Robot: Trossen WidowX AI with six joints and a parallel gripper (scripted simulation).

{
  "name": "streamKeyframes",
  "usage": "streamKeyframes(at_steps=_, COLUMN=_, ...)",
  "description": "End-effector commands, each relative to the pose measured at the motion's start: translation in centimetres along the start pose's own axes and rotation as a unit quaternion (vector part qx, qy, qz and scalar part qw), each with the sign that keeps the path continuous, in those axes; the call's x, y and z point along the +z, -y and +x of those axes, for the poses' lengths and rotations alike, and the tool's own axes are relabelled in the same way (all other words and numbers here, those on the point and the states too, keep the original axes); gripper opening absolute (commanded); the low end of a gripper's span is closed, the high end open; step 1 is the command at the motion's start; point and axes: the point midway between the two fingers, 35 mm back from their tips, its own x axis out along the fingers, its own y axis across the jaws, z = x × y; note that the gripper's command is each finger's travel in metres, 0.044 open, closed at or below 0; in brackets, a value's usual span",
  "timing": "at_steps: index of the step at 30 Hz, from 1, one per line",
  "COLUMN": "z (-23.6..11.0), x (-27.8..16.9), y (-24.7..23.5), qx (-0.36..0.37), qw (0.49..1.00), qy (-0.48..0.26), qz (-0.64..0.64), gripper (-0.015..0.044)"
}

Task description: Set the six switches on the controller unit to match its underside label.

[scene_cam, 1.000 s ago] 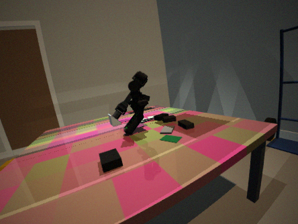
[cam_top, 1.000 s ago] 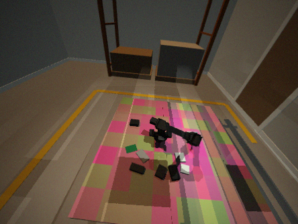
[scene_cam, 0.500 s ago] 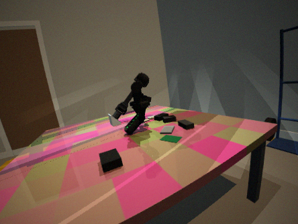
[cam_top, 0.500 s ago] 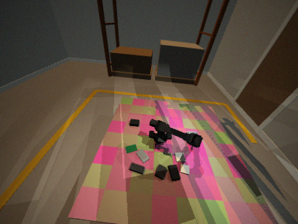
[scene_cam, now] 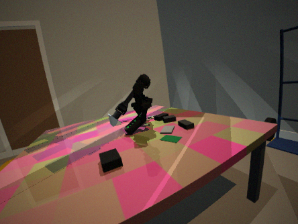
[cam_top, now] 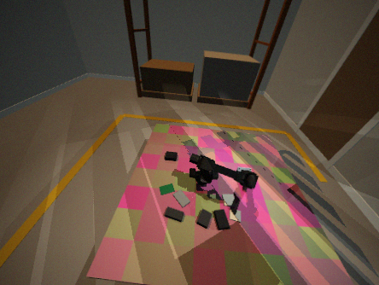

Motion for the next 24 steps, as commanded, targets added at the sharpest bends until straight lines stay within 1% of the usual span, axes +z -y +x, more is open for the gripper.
streamKeyframes(at_steps=1, z=0.6, x=-0.4, y=-0.3, qx=0.008, qw=1.0, qy=-0.006, qz=0.009, gripper=0.0338)
streamKeyframes(at_steps=24, z=2.1, x=0.6, y=-0.3, qx=0.008, qw=1.0, qy=-0.005, qz=0.009, gripper=0.0338)
